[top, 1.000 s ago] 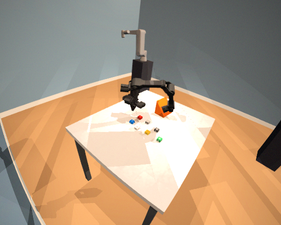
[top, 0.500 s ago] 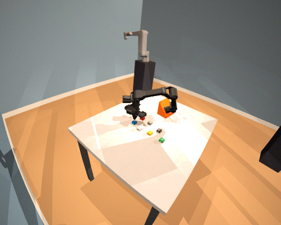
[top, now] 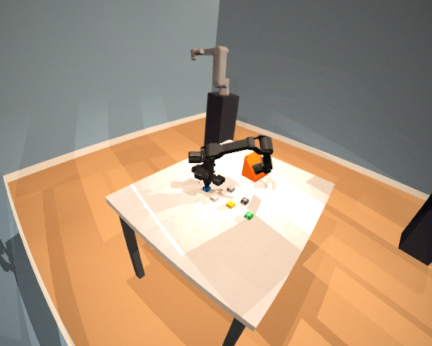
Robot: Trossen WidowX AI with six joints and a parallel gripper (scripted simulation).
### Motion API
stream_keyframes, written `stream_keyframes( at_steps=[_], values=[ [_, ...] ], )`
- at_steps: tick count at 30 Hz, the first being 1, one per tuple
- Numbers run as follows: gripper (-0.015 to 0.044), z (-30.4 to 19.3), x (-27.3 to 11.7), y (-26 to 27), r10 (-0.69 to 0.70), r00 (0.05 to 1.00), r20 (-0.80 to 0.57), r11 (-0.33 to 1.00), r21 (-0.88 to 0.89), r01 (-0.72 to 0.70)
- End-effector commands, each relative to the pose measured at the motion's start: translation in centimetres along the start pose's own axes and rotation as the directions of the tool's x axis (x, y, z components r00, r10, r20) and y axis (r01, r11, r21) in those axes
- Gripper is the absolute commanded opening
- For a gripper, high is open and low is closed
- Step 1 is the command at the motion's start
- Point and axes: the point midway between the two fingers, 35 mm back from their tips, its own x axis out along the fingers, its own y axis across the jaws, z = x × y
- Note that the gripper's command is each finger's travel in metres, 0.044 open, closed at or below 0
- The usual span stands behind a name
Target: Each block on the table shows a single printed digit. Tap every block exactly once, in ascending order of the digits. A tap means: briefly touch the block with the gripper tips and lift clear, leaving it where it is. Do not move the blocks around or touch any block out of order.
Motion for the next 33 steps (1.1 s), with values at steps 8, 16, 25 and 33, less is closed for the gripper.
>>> stream_keyframes(
  at_steps=[8, 16, 25, 33],
  values=[
    [0.0020, -0.2, -2.2, 0.0, 0.004, 1.000, -0.002, 1.000, 0.009, -0.004],
    [0.0020, 0.0, -4.4, -0.2, 0.003, 1.000, -0.002, 1.000, 0.010, -0.003],
    [0.0020, -0.2, -10.7, 0.1, 0.002, 1.000, -0.003, 1.000, 0.011, -0.002],
    [0.0020, -1.9, -11.7, 10.7, 0.002, 1.000, -0.005, 1.000, 0.016, -0.002]
  ],
)
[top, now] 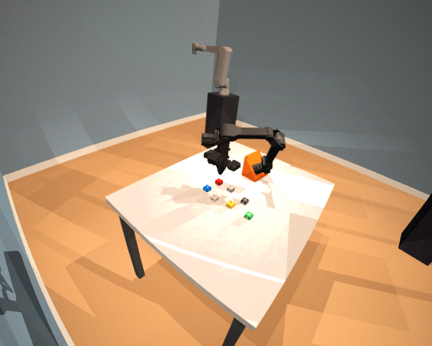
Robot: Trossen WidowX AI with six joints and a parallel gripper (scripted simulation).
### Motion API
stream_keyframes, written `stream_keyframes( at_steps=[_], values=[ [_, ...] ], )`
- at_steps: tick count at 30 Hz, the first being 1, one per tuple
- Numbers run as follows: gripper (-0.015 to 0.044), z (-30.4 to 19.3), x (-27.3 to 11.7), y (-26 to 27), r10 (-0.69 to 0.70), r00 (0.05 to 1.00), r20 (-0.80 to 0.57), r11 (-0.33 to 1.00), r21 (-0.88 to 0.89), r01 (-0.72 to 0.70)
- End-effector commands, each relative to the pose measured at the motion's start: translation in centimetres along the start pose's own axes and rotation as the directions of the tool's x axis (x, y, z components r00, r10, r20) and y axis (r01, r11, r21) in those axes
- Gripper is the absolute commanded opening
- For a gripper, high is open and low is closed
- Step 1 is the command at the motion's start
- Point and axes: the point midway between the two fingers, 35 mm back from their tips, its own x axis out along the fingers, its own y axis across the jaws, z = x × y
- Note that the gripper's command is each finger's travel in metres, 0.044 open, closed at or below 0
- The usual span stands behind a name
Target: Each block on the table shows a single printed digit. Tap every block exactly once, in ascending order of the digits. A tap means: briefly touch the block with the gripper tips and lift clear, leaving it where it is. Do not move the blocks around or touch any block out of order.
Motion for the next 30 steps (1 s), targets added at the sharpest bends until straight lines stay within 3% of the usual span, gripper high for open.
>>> stream_keyframes(
  at_steps=[1, 9, 14, 21, 30],
  values=[
    [0.0020, -1.4, -0.5, 5.2, -0.006, 1.000, 0.009, 1.000, -0.005, 0.006],
    [0.0020, -6.3, 0.6, 13.7, 0.004, 1.000, 0.006, 1.000, -0.004, -0.004],
    [0.0020, -6.4, 0.9, 13.9, 0.004, 1.000, 0.006, 1.000, -0.003, -0.004],
    [0.0020, -6.4, 8.5, 14.0, 0.006, 1.000, 0.008, 1.000, -0.005, -0.006],
    [0.0020, -6.4, 9.5, 14.0, 0.006, 1.000, 0.008, 1.000, -0.005, -0.006]
  ],
)
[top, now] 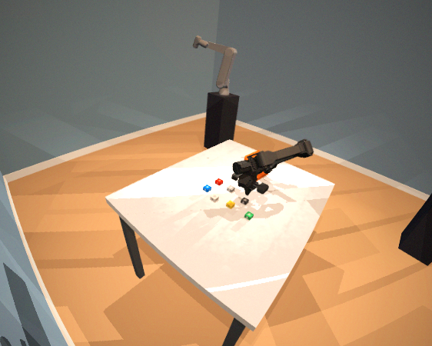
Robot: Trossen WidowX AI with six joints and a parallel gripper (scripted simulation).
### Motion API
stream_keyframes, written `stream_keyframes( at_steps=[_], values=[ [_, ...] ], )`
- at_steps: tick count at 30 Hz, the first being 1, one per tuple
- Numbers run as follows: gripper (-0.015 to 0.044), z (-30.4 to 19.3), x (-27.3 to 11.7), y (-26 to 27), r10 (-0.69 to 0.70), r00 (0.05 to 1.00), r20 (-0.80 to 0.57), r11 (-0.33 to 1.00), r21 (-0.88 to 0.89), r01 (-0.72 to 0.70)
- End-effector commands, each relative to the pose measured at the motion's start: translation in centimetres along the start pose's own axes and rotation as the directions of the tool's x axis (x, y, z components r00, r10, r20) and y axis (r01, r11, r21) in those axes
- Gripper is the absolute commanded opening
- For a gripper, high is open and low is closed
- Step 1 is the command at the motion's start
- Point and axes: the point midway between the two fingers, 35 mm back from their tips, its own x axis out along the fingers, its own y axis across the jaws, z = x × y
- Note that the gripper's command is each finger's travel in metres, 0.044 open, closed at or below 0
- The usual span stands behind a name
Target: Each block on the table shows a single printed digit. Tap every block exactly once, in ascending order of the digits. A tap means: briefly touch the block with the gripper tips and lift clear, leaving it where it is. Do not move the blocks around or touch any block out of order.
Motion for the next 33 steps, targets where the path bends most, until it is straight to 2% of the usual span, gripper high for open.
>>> stream_keyframes(
  at_steps=[1, 19, 23, 26, 29, 33],
  values=[
    [0.0020, -0.1, 0.6, 0.1, 0.002, 1.000, 0.003, 1.000, 0.002, -0.002],
    [0.0020, -0.2, 2.7, 0.2, 0.004, 1.000, 0.003, 1.000, 0.001, -0.004],
    [0.0020, -0.2, -0.1, 0.1, 0.002, 1.000, 0.002, 1.000, 0.002, -0.002],
    [0.0020, -0.2, -0.3, 0.1, 0.003, 1.000, 0.002, 1.000, 0.002, -0.003],
    [0.0099, 0.3, -1.8, 2.1, 0.000, 1.000, 0.008, 1.000, 0.010, 0.000],
    [0.0204, 0.3, -6.0, 7.9, -0.004, 1.000, 0.023, 0.999, 0.033, 0.003]
  ],
)
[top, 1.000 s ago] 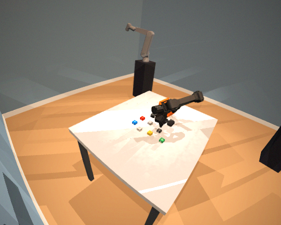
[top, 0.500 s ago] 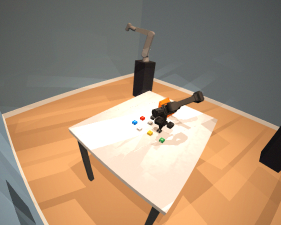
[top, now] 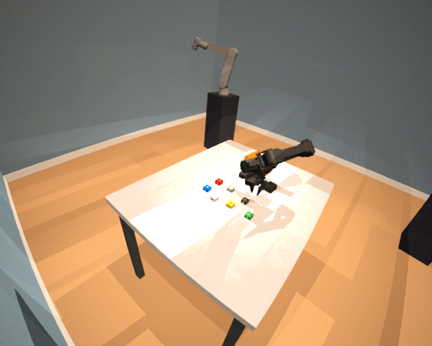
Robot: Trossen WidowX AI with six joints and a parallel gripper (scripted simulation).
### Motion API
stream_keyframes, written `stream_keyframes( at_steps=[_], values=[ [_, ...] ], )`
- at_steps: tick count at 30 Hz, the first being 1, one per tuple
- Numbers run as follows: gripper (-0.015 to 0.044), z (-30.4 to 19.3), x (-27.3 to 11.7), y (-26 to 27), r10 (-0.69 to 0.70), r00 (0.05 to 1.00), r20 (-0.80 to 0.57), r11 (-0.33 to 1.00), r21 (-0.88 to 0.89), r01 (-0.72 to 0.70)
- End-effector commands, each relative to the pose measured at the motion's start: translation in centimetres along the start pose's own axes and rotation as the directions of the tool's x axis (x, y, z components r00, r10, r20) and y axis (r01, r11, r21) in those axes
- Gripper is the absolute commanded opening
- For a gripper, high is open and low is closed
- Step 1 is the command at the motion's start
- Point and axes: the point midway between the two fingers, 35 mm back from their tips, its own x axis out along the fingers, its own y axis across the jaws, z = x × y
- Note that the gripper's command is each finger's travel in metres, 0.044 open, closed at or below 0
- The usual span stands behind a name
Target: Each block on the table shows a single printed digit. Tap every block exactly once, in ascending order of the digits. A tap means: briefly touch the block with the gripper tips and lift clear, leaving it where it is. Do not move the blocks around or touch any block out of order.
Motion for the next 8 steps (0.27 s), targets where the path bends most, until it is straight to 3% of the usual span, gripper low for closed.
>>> stream_keyframes(
  at_steps=[1, 7, 8],
  values=[
    [0.0230, -0.6, -3.9, 5.4, -0.006, 0.999, 0.041, 1.000, -0.010, 0.007],
    [0.0387, -1.5, -5.3, 7.5, -0.006, 0.999, 0.046, 1.000, -0.002, 0.006],
    [0.0387, -1.5, -5.3, 7.5, -0.006, 0.999, 0.046, 1.000, -0.002, 0.006]
  ],
)
